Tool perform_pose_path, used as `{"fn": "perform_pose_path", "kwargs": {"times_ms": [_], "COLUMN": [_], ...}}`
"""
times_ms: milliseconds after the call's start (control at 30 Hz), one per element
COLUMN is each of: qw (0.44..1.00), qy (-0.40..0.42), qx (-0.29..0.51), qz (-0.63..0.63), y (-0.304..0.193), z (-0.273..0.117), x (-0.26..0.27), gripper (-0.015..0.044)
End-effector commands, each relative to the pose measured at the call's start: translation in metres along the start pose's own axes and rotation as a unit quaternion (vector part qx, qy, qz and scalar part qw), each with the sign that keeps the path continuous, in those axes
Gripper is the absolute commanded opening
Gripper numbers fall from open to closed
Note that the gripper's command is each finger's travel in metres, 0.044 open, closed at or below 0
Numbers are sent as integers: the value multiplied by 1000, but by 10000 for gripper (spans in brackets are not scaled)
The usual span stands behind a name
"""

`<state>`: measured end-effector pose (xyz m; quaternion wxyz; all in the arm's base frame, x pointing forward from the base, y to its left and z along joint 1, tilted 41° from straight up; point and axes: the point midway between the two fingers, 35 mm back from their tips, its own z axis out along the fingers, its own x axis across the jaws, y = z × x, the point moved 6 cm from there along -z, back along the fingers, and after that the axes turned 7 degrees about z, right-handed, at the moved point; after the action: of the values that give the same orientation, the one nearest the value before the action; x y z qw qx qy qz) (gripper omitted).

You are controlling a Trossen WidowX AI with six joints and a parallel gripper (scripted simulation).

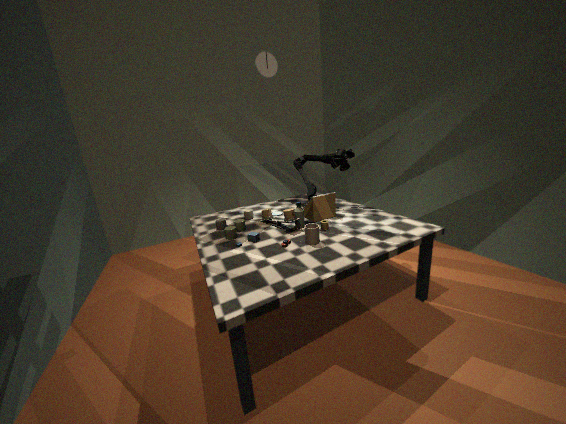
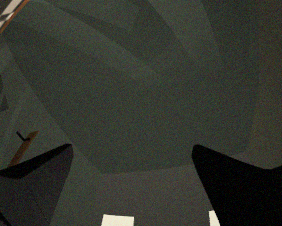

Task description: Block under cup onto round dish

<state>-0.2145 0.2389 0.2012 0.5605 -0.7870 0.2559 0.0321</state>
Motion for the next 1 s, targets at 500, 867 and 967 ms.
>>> {"fn": "perform_pose_path", "kwargs": {"times_ms": [500,867,967], "qw": [954,889,866], "qy": [142,209,226], "qx": [50,103,120], "qz": [258,394,430], "y": [-46,-68,-74], "z": [54,71,74], "x": [73,119,132], "gripper": [440,440,440]}}
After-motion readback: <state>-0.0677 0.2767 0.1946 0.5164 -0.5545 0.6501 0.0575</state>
